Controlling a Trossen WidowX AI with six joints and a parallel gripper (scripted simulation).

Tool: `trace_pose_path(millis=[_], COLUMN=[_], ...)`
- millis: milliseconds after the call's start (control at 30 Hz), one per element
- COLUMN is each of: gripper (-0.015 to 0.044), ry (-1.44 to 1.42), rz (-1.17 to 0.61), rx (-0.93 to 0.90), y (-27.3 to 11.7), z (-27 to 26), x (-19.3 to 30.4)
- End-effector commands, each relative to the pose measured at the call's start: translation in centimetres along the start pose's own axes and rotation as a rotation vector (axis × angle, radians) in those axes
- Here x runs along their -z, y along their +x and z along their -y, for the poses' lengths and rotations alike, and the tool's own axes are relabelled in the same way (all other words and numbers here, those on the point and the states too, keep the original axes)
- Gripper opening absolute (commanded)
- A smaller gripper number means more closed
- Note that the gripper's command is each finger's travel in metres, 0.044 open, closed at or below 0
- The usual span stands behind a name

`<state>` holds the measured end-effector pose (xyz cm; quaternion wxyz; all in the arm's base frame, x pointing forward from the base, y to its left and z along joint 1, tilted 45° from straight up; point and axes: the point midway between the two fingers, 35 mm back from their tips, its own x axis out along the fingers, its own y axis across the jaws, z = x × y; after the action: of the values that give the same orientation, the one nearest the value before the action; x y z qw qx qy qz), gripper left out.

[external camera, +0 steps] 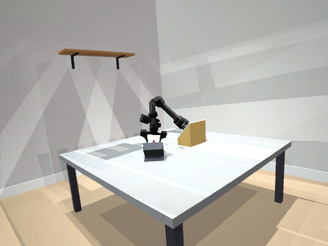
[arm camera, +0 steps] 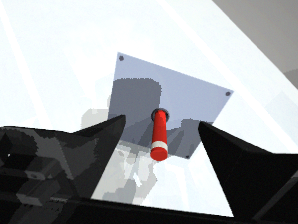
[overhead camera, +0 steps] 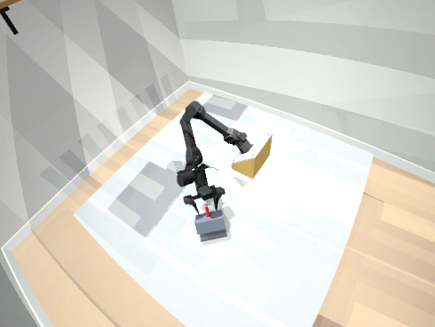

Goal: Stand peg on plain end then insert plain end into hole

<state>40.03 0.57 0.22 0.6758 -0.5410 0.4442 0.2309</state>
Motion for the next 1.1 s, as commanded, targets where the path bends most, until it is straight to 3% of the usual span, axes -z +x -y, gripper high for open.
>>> trace_pose_path(millis=[0, 1067], gripper=[0.044, 0.044], ry=[0.0, -0.002], rz=[-0.001, 0.005], rx=[-0.001, -0.001], y=[-0.4, -4.9], z=[0.0, 0.4], x=[0.0, -0.3])
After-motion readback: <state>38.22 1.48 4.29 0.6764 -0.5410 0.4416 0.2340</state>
